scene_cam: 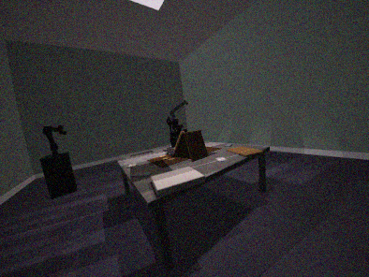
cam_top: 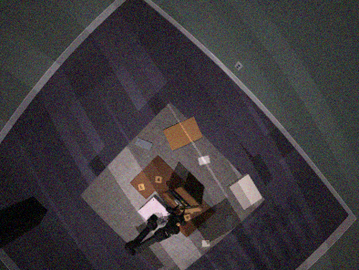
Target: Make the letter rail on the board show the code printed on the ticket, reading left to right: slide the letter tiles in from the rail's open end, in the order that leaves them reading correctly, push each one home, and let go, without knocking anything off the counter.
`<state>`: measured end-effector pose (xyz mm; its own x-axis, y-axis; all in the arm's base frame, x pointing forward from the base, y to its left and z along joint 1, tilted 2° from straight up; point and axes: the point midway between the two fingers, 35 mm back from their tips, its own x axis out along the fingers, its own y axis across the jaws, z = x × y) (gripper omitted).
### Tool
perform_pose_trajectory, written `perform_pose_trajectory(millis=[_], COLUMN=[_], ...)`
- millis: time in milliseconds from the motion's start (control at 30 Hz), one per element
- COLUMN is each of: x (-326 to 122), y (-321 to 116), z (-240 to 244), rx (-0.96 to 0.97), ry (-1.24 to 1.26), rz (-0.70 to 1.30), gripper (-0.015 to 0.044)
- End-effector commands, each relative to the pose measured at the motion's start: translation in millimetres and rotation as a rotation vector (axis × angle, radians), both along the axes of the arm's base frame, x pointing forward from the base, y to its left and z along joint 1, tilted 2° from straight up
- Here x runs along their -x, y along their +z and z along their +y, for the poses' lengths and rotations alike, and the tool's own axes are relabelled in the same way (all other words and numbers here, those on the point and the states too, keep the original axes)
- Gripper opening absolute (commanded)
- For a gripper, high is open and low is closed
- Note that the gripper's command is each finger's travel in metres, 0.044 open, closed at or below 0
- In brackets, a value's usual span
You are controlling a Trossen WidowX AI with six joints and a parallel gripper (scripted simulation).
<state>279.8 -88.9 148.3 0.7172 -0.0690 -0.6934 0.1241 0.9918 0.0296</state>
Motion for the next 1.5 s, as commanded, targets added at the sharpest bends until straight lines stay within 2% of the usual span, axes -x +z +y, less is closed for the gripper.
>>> perform_pose_trajectory(millis=[0,300,333,633,1133,1467], x=[-0.1,-0.1,-0.1,-2.2,-33.0,-34.1], y=[-0.4,-0.4,-0.4,0.0,5.5,4.1], z=[-0.2,-0.2,-0.2,0.8,31.7,32.7], rx=[0.000,0.000,0.000,-0.010,-0.085,-0.084], ry=[0.000,0.000,0.000,0.000,0.026,0.027], rz=[0.000,0.000,0.000,0.029,0.673,0.680], gripper=[0.0242,0.0006,0.0000,0.0000,0.0000,0.0000])
